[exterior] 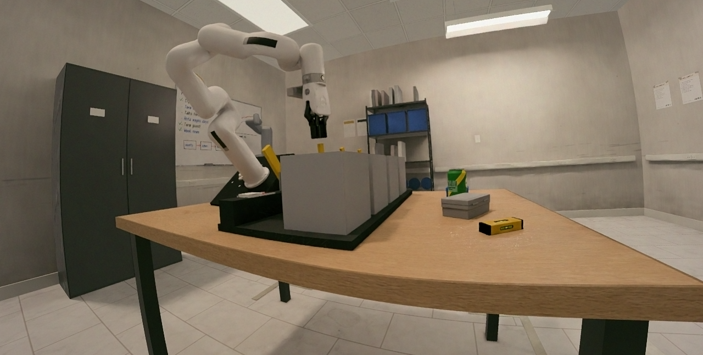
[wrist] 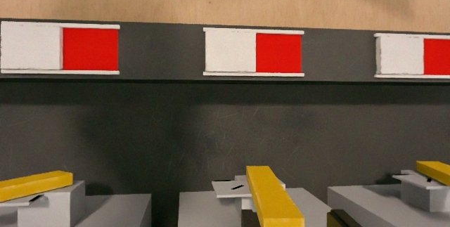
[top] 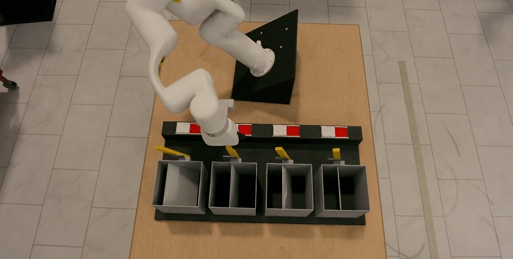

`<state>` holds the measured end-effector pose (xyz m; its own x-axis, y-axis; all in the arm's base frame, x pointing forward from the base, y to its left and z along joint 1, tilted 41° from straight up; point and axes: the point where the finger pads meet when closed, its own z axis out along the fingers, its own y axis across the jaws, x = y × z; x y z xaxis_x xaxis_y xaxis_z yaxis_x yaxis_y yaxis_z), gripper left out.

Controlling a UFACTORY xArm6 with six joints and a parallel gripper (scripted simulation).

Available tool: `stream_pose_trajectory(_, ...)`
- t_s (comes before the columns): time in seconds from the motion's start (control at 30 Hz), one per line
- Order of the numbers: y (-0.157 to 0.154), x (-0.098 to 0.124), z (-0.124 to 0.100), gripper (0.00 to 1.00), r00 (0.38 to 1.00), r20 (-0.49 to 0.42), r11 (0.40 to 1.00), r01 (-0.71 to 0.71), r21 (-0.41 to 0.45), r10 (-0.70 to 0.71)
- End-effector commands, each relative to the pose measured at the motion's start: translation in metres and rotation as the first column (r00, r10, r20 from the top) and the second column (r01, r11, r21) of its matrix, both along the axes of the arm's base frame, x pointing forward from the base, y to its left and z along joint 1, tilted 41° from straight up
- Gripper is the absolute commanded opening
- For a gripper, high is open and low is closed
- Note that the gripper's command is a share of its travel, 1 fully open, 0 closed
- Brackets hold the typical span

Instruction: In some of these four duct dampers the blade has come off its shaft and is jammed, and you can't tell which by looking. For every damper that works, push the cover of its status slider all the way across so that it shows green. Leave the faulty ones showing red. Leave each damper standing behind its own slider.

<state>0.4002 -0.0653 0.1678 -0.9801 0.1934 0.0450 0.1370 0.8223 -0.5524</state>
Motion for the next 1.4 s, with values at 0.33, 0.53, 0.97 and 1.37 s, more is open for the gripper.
stream_pose_trajectory(0.33, -0.014, -0.002, -0.022, 0.39, 1.0, 0.004, 1.0, -0.001, 0.001, 0.001)
stream_pose_trajectory(0.53, -0.022, -0.004, -0.034, 0.39, 1.0, 0.004, 1.0, -0.001, 0.001, 0.001)
stream_pose_trajectory(0.97, -0.032, -0.007, -0.049, 0.39, 1.0, 0.004, 1.0, -0.001, 0.001, 0.001)
stream_pose_trajectory(1.37, -0.035, -0.008, -0.054, 0.39, 1.0, 0.004, 1.0, -0.001, 0.001, 0.001)
